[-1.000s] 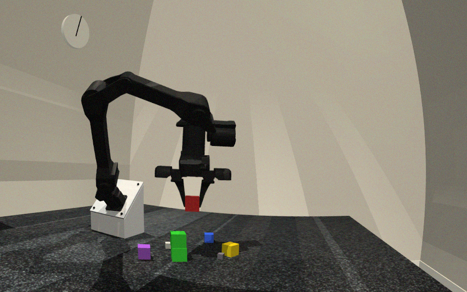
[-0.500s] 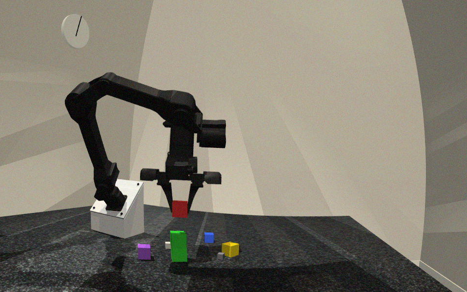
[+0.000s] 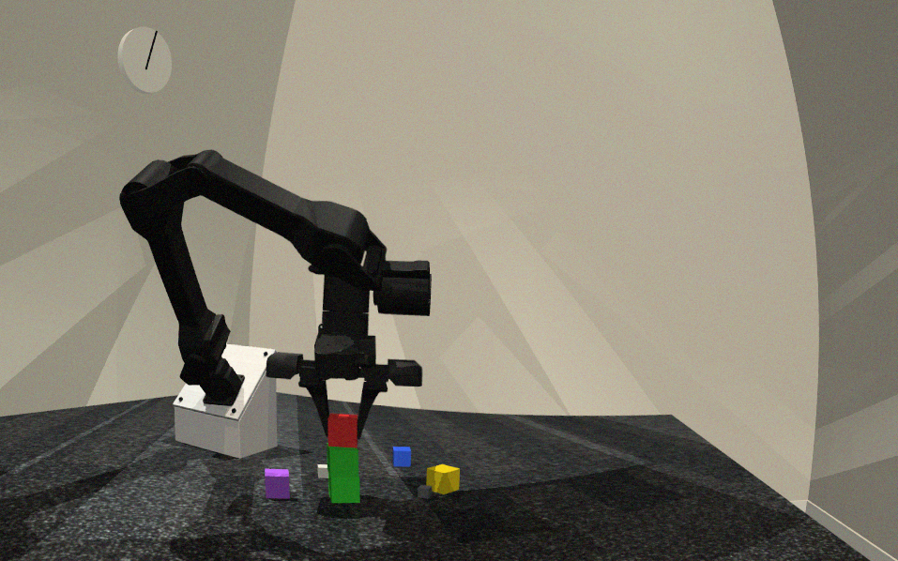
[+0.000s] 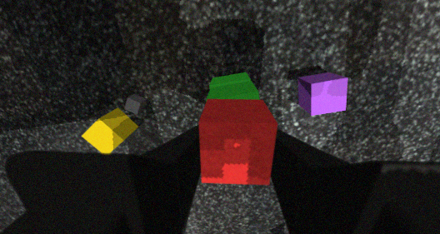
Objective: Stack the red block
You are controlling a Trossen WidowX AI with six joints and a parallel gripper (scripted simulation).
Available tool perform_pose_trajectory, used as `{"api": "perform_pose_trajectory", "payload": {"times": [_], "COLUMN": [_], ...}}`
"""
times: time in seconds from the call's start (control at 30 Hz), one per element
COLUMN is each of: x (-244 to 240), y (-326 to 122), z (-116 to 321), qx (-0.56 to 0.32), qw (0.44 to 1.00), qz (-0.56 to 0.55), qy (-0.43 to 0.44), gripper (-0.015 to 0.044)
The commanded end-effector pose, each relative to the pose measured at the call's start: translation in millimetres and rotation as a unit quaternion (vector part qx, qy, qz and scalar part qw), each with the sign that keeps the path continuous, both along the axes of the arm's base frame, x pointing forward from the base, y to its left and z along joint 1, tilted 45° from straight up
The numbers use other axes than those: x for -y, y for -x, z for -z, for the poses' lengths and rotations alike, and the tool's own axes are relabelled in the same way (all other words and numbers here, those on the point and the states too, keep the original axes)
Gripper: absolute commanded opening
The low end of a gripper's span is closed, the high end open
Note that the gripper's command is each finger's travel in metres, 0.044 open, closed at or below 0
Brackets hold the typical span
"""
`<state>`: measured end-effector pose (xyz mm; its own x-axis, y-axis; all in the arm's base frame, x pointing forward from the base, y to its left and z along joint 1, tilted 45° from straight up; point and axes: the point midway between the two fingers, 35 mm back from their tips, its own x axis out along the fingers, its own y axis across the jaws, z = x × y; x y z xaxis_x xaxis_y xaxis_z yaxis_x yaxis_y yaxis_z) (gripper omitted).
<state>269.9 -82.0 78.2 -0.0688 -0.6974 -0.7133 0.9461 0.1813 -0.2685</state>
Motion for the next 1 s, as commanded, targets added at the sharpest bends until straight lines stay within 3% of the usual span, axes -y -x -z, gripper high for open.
{"api": "perform_pose_trajectory", "payload": {"times": [0.0, 0.67, 0.97], "x": [3.0, 2.5, 2.7], "y": [0.4, 0.4, 0.7], "z": [2.6, 2.2, 3.3], "qx": [0.000, 0.000, 0.000], "qw": [1.000, 1.000, 1.000], "qz": [-0.004, -0.004, -0.002], "qy": [0.002, 0.002, 0.000], "gripper": [0.0000, 0.0000, 0.0236]}}
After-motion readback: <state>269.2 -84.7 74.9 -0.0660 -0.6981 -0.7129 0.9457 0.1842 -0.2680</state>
